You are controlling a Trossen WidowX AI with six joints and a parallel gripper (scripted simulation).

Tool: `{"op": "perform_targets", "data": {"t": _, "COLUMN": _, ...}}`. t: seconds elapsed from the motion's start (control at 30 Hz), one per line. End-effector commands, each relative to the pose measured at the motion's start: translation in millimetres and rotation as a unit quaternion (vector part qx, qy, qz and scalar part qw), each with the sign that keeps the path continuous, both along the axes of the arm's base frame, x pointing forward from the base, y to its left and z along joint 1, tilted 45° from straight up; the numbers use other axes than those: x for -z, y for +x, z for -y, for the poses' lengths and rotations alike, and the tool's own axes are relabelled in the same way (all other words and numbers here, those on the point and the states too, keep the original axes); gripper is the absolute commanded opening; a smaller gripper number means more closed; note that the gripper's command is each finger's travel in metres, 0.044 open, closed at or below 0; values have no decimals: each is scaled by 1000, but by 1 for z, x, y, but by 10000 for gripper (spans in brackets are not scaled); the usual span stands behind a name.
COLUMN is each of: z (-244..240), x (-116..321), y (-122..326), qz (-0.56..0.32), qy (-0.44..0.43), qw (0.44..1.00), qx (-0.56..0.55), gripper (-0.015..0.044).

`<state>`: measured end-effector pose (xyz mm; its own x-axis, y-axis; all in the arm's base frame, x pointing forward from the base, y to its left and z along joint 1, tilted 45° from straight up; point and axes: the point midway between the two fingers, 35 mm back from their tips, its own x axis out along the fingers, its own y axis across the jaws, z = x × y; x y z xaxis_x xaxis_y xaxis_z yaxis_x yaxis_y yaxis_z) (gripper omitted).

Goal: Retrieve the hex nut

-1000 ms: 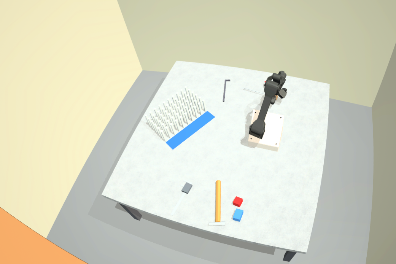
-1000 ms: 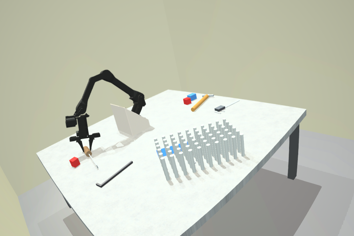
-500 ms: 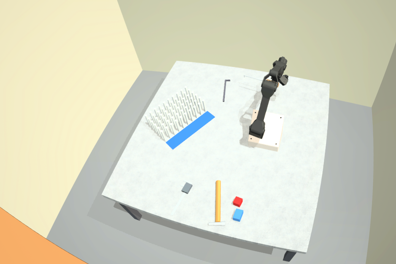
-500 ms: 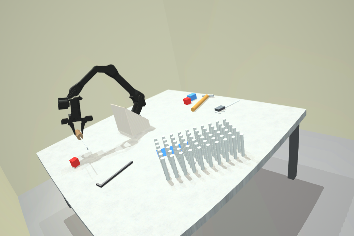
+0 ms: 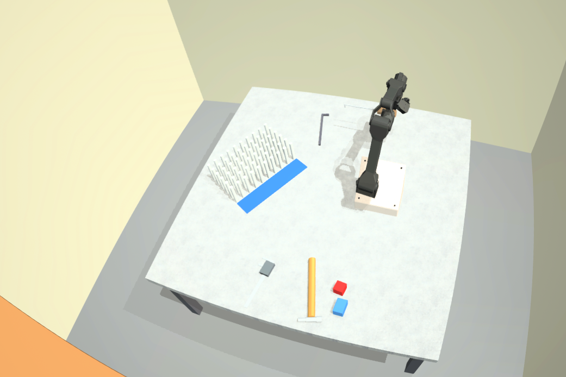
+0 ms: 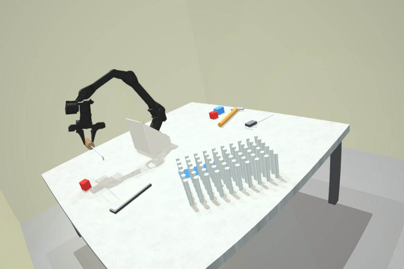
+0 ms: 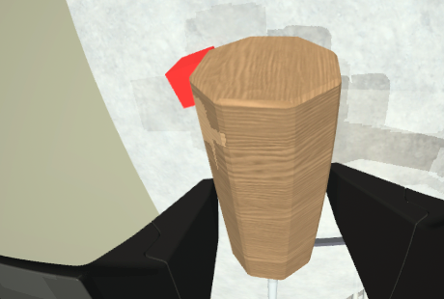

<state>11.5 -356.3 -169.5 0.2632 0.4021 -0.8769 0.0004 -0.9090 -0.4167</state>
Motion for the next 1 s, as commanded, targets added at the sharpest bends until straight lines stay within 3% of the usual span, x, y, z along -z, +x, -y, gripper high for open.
{"op": "perform_targets", "data": {"t": 0.0, "z": 4, "x": -14, "y": 15, "qz": 24, "qy": -24, "qw": 998, "qx": -60, "gripper": 0}}
{"op": "perform_targets", "data": {"t": 0.47, "z": 5, "x": -47, "y": 59, "qz": 99, "qy": -87, "qw": 953, "qx": -273, "gripper": 0}}
{"op": "perform_targets", "data": {"t": 0.97, "z": -4, "x": -82, "y": 102, "qz": 164, "qy": -143, "qw": 847, "qx": -485, "gripper": 0}}
